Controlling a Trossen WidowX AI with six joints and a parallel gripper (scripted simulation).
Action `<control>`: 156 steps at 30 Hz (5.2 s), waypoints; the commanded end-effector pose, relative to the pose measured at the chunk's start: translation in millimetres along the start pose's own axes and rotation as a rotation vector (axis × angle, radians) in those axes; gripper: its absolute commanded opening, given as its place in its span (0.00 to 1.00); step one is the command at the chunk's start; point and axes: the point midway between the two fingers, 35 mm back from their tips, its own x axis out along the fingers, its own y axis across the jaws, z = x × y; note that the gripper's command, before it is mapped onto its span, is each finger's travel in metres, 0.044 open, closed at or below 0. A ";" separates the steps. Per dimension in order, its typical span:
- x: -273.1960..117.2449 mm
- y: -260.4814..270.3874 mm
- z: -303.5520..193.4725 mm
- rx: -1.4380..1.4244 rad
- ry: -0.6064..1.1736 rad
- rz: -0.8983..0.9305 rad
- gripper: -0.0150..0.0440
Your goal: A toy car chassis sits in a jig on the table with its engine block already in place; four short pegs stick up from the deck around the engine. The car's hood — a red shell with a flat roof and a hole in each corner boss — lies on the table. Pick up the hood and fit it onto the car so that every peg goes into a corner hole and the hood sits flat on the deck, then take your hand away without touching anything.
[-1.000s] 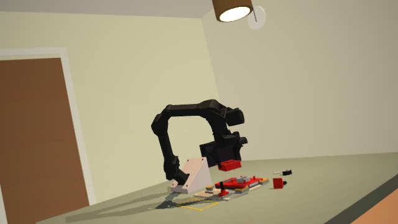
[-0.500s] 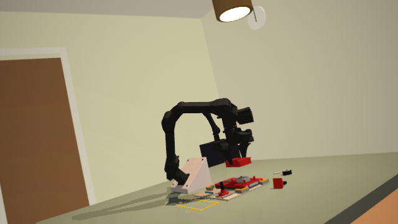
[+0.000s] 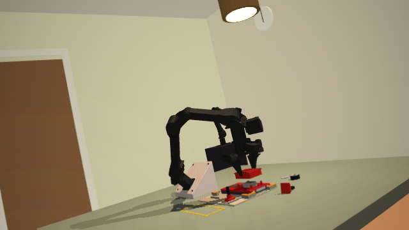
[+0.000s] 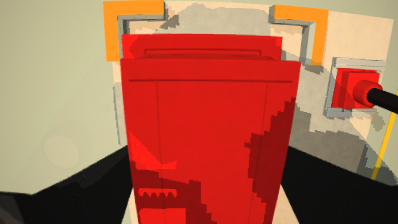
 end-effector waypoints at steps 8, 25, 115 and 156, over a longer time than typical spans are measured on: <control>18.3 -1.4 -1.2 -0.008 0.008 -0.009 0.25; 18.3 -1.4 -1.3 -0.008 0.008 -0.009 0.25; 29.8 -0.9 -1.6 -0.006 0.007 -0.008 0.25; 42.1 -1.1 -1.2 -0.004 0.006 -0.009 0.25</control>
